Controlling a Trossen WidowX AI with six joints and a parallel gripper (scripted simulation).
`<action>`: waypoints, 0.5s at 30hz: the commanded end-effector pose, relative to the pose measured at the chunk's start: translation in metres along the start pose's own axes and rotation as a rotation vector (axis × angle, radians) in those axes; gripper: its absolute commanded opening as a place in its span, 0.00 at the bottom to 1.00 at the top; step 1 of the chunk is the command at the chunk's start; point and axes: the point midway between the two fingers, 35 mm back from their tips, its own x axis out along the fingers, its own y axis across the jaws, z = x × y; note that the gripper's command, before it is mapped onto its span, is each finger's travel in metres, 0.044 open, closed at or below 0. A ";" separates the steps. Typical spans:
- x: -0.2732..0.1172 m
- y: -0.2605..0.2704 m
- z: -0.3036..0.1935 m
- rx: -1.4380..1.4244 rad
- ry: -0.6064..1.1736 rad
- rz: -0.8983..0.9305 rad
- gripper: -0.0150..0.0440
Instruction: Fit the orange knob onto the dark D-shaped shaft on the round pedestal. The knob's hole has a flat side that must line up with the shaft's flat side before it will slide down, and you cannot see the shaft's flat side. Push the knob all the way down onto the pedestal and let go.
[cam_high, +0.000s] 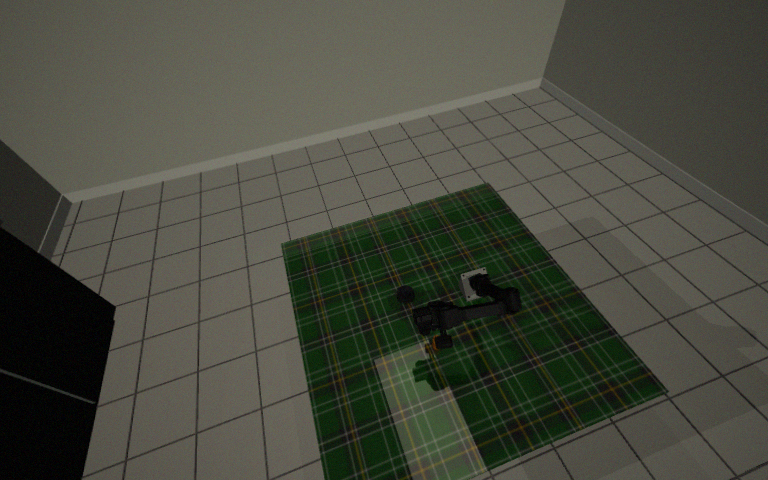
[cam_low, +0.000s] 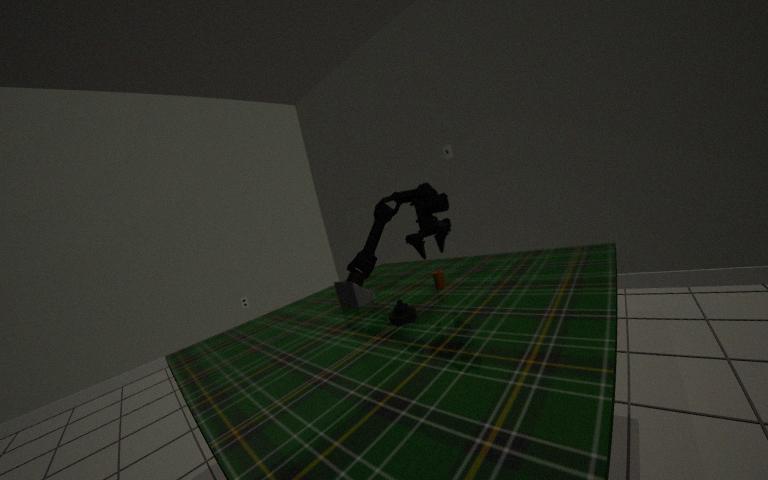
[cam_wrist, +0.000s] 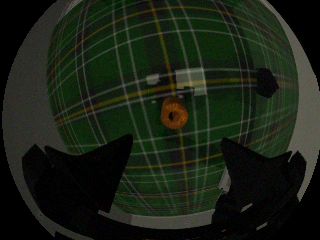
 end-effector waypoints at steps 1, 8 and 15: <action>0.000 0.001 0.000 -0.272 -0.004 0.005 1.00; 0.000 0.001 0.000 -0.272 -0.004 0.005 1.00; 0.032 0.001 0.001 -0.273 -0.005 0.007 1.00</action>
